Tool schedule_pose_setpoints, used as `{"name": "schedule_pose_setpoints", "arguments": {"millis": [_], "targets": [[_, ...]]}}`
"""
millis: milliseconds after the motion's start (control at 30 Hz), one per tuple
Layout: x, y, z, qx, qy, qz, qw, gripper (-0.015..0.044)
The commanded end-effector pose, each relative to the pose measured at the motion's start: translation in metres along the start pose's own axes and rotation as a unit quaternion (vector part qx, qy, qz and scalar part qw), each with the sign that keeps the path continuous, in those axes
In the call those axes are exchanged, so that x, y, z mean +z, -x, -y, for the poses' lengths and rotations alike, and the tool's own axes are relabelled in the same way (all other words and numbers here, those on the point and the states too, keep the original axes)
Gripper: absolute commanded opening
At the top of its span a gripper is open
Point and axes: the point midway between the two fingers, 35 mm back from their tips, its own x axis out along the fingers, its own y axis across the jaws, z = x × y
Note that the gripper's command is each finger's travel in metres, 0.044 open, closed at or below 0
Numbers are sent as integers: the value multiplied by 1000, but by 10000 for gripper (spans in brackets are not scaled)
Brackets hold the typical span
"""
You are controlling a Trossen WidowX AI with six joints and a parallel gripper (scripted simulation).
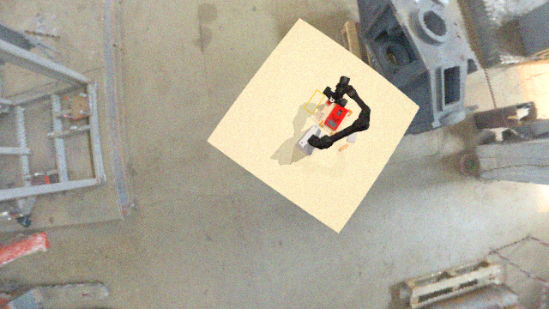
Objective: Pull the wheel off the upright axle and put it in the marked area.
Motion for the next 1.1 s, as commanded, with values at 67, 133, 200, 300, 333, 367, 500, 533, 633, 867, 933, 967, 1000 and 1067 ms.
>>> {"name": "schedule_pose_setpoints", "arguments": {"millis": [67, 133, 200, 300, 333, 367, 500, 533, 633, 867, 933, 967, 1000, 1067], "targets": [[1, 4, -1, 2, -2, 1, 1000, 0], [1, 8, -1, 2, -2, 2, 1000, 0], [1, 14, -1, 3, -2, 2, 1000, 0], [-1, 28, 0, 3, -2, 2, 1000, 0], [-2, 33, 0, 3, -2, 2, 1000, 0], [-3, 36, 0, 3, -2, 2, 1000, 0], [-6, 32, -1, -1, 3, -1, 1000, 0], [-7, 32, -3, -1, 3, -1, 1000, 0], [-11, 34, -14, 1, 3, 0, 1000, 0], [-23, 37, -42, 5, 2, 1, 1000, 0], [-27, 38, -50, 6, 2, 1, 1000, 0], [-29, 38, -53, 6, 2, 1, 1000, 0], [-31, 39, -57, 6, 1, 1, 1000, 0], [-35, 39, -64, 7, 1, 1, 1000, 0]]}}
